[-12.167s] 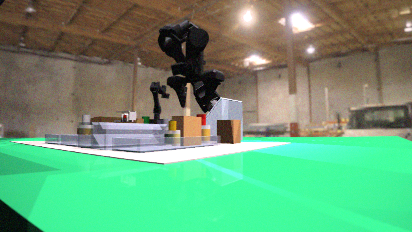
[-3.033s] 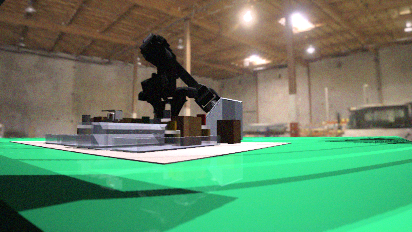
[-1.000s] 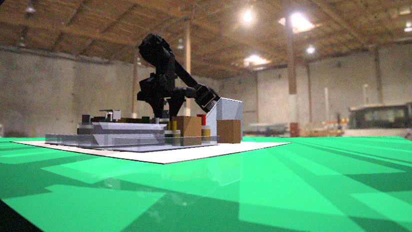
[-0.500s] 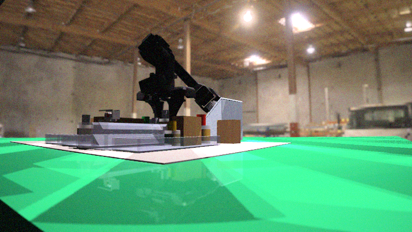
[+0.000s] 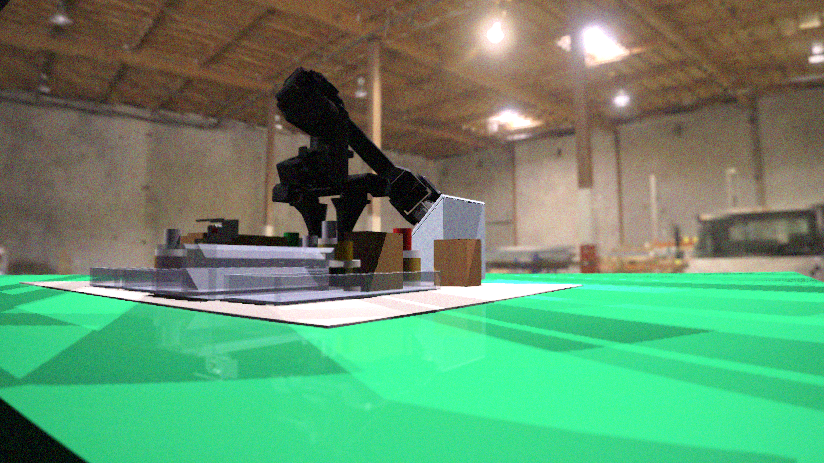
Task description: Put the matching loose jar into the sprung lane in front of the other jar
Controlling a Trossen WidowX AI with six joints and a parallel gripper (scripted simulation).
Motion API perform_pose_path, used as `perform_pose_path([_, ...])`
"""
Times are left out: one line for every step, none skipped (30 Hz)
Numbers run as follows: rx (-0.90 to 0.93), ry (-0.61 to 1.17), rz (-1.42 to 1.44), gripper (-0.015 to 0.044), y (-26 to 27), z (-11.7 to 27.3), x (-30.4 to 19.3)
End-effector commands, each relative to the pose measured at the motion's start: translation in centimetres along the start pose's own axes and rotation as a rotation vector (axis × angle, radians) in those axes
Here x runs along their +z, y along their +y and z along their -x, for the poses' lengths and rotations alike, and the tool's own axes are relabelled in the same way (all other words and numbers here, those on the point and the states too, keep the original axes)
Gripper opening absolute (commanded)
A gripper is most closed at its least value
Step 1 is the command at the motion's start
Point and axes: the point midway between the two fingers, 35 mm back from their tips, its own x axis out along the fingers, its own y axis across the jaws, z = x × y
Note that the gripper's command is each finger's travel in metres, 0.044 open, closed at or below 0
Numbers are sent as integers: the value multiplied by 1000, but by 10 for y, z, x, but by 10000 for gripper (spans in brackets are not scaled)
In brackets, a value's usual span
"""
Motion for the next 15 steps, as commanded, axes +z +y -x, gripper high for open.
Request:
perform_pose_path([-6, -15, -11, 0, -1, -2, 4])
perform_pose_path([-6, -15, -11, 0, -1, -2, 4])
perform_pose_path([-6, -15, -11, 0, -1, -2, 4])
perform_pose_path([-6, -15, -11, 0, -1, -3, 4])
perform_pose_path([-6, -15, -11, 0, -1, -3, 4])
perform_pose_path([-6, -15, -11, 0, -1, -3, 4])
perform_pose_path([-6, -15, -11, 0, -1, -4, 4])
perform_pose_path([-6, -15, -11, 0, -1, -4, 4])
perform_pose_path([-6, -15, -11, 0, -1, -4, 4])
perform_pose_path([-6, -15, -11, 0, -1, -4, 4])
perform_pose_path([-6, -15, -11, 0, -1, -5, 4])
perform_pose_path([-6, -15, -11, 0, -1, -5, 4])
perform_pose_path([-7, -15, -11, 0, -1, -5, 4])
perform_pose_path([-7, -15, -11, 0, -1, -6, 4])
perform_pose_path([-7, -15, -11, 0, -1, -6, 4])
